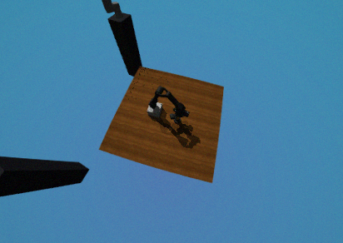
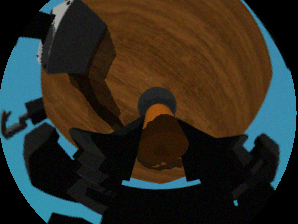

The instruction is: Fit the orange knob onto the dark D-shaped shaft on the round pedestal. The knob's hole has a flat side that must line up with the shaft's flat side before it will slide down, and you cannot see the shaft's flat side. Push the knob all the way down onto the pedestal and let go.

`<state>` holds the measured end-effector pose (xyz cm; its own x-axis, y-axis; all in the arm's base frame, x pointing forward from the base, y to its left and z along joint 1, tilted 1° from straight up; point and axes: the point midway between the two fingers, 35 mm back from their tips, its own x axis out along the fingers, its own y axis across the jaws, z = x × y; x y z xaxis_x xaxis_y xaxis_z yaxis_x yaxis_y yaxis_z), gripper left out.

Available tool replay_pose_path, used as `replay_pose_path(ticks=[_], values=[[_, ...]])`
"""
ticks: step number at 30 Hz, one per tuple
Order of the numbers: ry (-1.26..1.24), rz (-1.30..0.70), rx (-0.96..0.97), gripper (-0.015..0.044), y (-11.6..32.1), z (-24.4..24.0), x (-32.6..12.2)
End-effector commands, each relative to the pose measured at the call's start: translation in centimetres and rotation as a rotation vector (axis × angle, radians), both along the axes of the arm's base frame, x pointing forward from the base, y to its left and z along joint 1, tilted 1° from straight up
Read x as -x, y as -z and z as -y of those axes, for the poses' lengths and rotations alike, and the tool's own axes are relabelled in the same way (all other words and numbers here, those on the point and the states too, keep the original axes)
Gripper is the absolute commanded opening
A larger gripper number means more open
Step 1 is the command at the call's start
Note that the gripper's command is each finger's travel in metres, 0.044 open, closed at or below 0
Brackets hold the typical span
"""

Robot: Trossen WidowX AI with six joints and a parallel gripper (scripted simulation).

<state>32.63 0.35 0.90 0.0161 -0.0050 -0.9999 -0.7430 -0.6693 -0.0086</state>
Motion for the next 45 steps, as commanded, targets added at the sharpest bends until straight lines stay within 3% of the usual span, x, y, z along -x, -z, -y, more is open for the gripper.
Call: replay_pose_path(ticks=[1,10,45], values=[[-0.003,0.004,0.002,0.0000,-0.39,0.04,-0.18],[-0.213,0.003,0.006,0.0000,-0.38,0.03,-0.35],[-0.213,0.003,0.006,0.0000,-0.23,0.02,-0.10]])
